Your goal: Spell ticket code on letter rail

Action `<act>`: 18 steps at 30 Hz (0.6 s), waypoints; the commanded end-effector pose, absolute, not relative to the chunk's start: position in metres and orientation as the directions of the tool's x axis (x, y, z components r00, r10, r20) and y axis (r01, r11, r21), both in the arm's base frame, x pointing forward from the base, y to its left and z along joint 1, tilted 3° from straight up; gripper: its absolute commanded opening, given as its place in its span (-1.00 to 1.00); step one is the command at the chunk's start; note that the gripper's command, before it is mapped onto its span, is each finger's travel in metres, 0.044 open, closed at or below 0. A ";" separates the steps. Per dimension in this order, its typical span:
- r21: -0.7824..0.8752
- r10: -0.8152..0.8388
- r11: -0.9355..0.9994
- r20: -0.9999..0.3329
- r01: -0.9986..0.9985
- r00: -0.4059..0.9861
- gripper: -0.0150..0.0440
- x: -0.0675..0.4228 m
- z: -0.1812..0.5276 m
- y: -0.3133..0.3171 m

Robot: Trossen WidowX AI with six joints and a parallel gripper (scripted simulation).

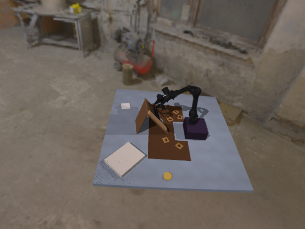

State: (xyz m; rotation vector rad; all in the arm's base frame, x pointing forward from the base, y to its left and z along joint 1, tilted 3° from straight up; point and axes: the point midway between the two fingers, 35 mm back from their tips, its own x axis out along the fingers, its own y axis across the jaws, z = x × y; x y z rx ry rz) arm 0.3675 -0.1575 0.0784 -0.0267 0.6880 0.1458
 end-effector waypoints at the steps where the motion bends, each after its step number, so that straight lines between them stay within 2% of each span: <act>1: 0.023 0.120 0.990 -0.634 -0.137 0.764 -0.49 0.367 0.079 -0.156; 18: 0.024 0.121 0.990 -0.634 -0.137 0.764 -0.49 0.366 0.079 -0.147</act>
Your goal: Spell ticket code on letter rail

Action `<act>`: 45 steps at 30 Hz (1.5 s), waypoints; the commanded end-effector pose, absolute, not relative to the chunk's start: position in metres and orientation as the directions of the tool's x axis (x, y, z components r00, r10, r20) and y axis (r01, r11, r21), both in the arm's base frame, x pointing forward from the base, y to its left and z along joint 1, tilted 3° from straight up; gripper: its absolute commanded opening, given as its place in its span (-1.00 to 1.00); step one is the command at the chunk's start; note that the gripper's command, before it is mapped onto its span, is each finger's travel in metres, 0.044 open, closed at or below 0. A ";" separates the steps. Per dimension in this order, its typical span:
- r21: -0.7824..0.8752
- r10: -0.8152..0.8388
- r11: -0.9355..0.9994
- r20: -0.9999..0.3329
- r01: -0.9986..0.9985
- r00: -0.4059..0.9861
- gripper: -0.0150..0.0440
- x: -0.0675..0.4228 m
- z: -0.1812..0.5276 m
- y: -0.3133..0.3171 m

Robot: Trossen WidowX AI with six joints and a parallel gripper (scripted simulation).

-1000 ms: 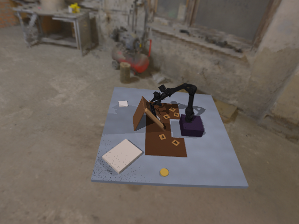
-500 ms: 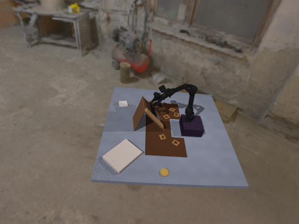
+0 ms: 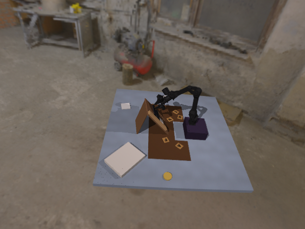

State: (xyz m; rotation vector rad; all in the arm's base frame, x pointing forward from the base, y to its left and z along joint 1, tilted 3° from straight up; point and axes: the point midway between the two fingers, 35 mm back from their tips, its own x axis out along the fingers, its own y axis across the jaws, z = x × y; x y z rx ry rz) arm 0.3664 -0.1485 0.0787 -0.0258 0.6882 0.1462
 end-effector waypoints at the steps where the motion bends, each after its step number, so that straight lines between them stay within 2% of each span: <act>1: 0.024 0.121 0.990 -0.634 -0.137 0.764 -0.49 0.366 0.080 -0.147; 45: 0.026 0.122 0.990 -0.634 -0.137 0.764 -0.49 0.363 0.080 -0.126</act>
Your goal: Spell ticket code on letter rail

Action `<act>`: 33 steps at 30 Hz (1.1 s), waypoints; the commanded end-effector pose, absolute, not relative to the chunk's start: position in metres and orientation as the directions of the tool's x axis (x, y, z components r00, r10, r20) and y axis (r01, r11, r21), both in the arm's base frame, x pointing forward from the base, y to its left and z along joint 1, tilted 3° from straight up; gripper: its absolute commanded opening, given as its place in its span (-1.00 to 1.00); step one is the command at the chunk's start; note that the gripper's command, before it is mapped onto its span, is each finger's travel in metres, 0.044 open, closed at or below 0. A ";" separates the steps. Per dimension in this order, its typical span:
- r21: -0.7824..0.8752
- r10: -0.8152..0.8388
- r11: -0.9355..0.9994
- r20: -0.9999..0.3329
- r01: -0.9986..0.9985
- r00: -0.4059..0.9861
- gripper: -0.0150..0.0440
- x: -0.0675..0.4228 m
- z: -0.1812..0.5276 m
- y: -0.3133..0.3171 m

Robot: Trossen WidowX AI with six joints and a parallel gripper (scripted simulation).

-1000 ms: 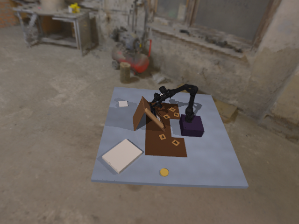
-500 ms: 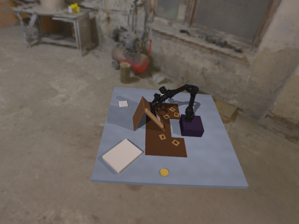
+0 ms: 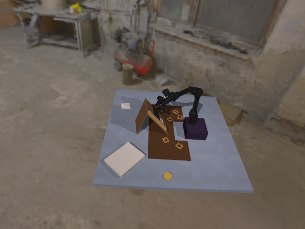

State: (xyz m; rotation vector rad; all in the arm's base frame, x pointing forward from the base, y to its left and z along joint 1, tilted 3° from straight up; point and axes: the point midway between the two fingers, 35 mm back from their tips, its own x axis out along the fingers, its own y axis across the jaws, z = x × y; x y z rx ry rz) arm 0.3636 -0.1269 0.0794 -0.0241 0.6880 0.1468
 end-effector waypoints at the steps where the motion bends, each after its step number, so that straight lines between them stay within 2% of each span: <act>1: 0.026 0.122 0.990 -0.634 -0.137 0.764 -0.49 0.363 0.080 -0.126; 33: 0.029 0.124 0.990 -0.634 -0.137 0.764 -0.49 0.359 0.081 -0.100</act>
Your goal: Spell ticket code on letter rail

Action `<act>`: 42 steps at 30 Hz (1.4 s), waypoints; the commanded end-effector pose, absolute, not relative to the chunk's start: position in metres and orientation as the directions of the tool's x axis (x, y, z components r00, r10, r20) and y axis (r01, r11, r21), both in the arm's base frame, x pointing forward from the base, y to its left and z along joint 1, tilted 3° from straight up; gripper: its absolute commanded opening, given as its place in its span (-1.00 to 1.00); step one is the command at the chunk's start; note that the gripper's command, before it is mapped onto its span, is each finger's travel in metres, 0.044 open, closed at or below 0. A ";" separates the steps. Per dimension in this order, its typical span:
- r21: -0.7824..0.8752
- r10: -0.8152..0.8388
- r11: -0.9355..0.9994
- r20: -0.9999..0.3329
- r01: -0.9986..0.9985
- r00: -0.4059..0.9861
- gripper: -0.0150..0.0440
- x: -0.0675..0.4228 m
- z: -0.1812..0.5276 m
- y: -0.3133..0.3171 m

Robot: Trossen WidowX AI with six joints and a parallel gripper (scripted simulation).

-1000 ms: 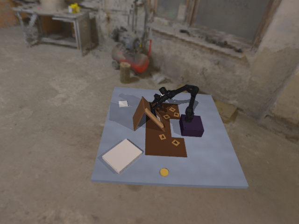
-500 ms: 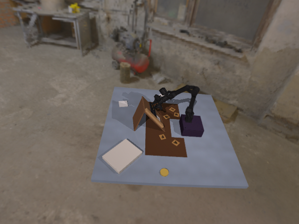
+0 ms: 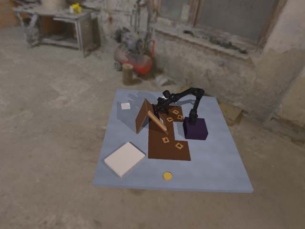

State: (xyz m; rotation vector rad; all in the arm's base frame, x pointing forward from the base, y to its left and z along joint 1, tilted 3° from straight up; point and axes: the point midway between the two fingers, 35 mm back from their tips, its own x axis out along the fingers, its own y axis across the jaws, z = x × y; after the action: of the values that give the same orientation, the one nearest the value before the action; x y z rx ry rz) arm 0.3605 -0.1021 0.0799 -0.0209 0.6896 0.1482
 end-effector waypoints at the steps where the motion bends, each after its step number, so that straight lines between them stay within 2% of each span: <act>1: 0.029 0.124 0.990 -0.634 -0.137 0.764 -0.49 0.359 0.081 -0.099; 42: 0.032 0.126 0.990 -0.633 -0.137 0.764 -0.49 0.356 0.082 -0.070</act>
State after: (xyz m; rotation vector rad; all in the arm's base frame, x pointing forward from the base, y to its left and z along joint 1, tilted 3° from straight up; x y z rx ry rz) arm 0.3562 -0.0716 0.0808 -0.0182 0.6898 0.1492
